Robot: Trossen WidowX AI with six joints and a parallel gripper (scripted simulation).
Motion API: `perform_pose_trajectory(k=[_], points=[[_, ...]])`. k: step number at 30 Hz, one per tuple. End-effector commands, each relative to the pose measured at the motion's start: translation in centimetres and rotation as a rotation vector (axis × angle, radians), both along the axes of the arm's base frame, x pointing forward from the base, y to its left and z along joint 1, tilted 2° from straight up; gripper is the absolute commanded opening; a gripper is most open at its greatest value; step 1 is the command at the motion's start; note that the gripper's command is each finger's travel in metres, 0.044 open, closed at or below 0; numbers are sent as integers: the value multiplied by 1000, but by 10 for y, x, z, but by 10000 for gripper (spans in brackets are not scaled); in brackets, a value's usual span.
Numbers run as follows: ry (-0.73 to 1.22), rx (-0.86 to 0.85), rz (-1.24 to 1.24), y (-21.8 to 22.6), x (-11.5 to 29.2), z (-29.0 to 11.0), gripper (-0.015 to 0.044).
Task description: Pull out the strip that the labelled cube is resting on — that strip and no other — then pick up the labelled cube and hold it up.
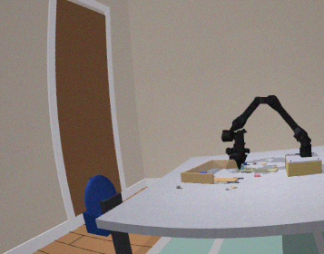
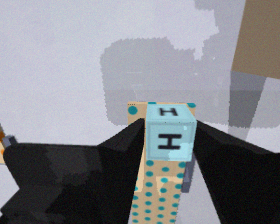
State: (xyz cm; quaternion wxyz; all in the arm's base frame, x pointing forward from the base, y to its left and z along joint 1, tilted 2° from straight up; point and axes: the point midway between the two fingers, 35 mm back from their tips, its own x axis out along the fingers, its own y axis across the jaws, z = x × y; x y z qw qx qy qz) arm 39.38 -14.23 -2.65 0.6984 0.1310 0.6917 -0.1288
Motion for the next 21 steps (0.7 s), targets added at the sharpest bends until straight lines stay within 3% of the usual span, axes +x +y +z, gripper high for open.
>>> perform_pose_trajectory(k=[1, 5, 9, 21], points=[[-1, 0, 0, 0, 0, 0, 125], [-1, 0, 0, 0, 0, 0, 98], [0, 0, 0, 1, -2, 2, 0], [6, 2, 2, 16, -43, 34, 0]])
